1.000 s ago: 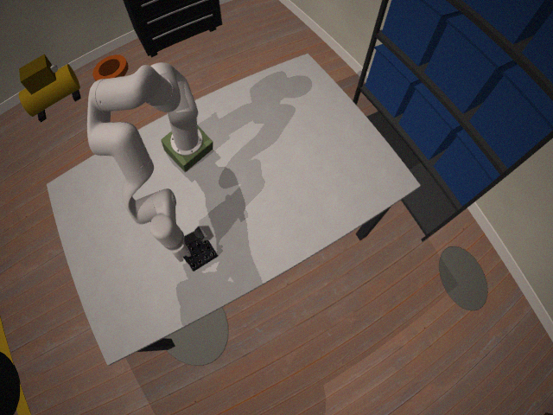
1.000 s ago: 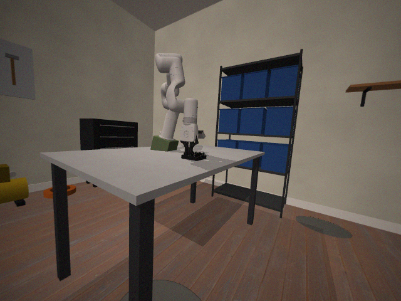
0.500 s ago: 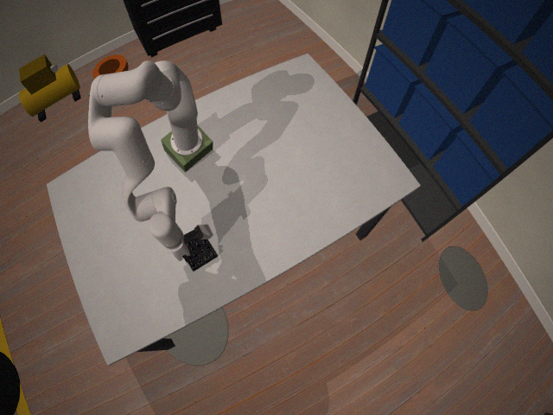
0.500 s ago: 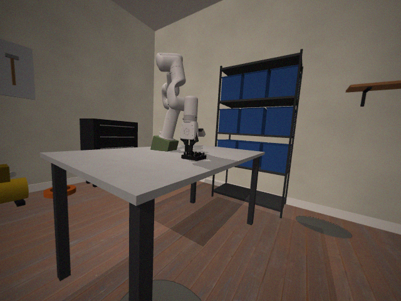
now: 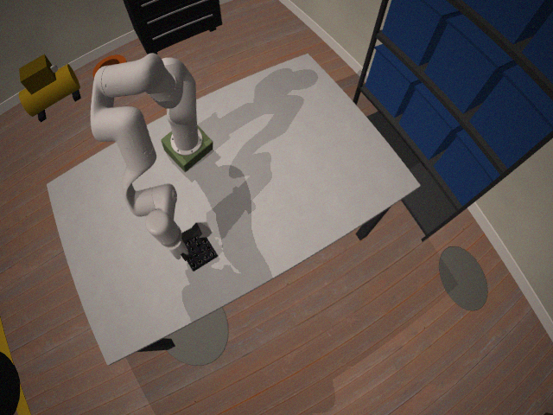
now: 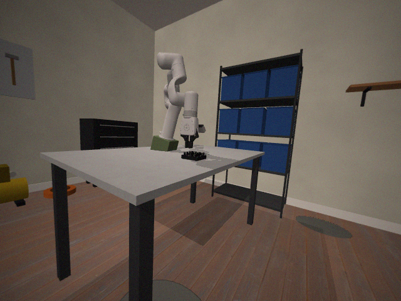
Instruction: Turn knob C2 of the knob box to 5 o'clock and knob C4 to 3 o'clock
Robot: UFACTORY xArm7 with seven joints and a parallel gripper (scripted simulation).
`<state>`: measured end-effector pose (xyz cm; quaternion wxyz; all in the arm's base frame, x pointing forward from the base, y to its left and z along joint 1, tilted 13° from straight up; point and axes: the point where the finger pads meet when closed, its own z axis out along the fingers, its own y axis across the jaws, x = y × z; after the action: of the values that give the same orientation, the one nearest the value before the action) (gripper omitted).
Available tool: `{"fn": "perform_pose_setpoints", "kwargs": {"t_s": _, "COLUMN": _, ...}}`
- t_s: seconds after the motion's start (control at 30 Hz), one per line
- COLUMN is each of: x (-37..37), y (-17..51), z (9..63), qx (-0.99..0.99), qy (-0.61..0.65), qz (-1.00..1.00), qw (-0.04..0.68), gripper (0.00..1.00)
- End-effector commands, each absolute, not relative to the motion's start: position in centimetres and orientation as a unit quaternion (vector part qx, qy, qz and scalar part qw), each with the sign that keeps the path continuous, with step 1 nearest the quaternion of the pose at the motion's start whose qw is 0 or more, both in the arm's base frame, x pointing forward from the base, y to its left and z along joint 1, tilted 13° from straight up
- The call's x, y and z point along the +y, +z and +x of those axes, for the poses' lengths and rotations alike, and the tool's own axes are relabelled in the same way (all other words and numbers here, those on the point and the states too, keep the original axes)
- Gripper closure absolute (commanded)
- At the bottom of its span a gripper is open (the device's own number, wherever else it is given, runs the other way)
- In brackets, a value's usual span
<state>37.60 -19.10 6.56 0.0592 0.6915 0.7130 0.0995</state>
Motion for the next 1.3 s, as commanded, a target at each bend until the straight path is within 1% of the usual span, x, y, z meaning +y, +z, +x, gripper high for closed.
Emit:
{"fn": "perform_pose_setpoints", "kwargs": {"t_s": 0.0, "x": -19.2, "y": 6.7, "z": 37.7, "qx": 0.713, "qy": 0.1, "qz": 0.691, "qw": 0.061, "gripper": 0.81}}
{"fn": "perform_pose_setpoints", "kwargs": {"t_s": 0.53, "x": -19.0, "y": 6.7, "z": 37.6, "qx": 0.737, "qy": 0.099, "qz": 0.665, "qw": 0.061, "gripper": 0.81}}
{"fn": "perform_pose_setpoints", "kwargs": {"t_s": 0.93, "x": -18.0, "y": 6.6, "z": 37.4, "qx": 0.864, "qy": 0.092, "qz": 0.491, "qw": 0.067, "gripper": 0.81}}
{"fn": "perform_pose_setpoints", "kwargs": {"t_s": 1.0, "x": -18.0, "y": 6.6, "z": 37.4, "qx": 0.864, "qy": 0.092, "qz": 0.491, "qw": 0.067, "gripper": 0.81}}
{"fn": "perform_pose_setpoints", "kwargs": {"t_s": 1.27, "x": -17.5, "y": 6.7, "z": 37.3, "qx": 0.932, "qy": 0.085, "qz": 0.344, "qw": 0.074, "gripper": 0.81}}
